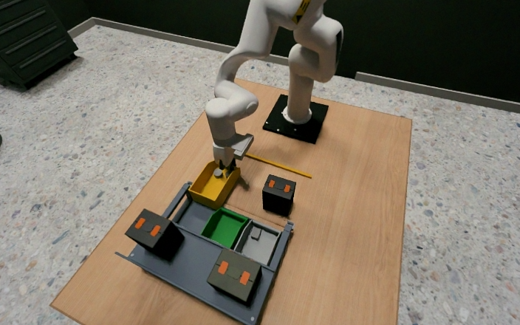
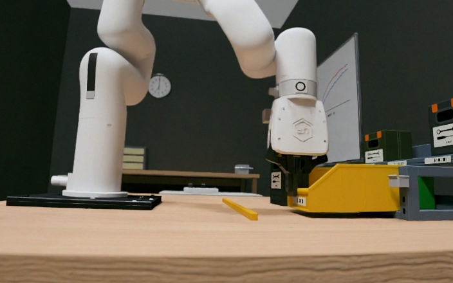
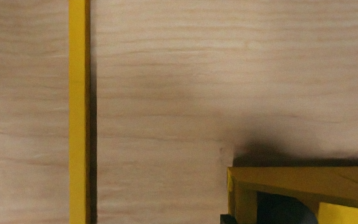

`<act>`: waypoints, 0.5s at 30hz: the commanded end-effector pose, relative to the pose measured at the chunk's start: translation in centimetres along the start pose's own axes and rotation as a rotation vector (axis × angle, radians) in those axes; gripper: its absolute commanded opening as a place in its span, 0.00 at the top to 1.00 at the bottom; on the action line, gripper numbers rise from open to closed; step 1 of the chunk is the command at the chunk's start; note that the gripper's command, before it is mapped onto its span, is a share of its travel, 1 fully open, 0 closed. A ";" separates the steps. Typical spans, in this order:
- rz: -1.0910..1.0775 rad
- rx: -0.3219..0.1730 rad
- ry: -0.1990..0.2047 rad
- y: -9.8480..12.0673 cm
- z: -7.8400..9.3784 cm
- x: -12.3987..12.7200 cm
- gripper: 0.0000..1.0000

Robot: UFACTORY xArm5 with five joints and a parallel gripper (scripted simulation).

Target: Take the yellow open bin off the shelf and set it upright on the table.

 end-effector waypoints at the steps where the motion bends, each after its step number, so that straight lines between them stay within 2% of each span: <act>1: 0.000 0.004 0.004 0.0 0.1 0.1 1.00; 15: 0.000 0.004 0.004 0.0 0.7 0.1 1.00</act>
Point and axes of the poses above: the point where the finger pads meet when closed, its own z axis out along the fingers, its own x axis across the jaws, y = z × x, the point moved 3 cm from there along -z, back along the fingers, and after that the axes turned 14 degrees about z, right-handed, at the moved point
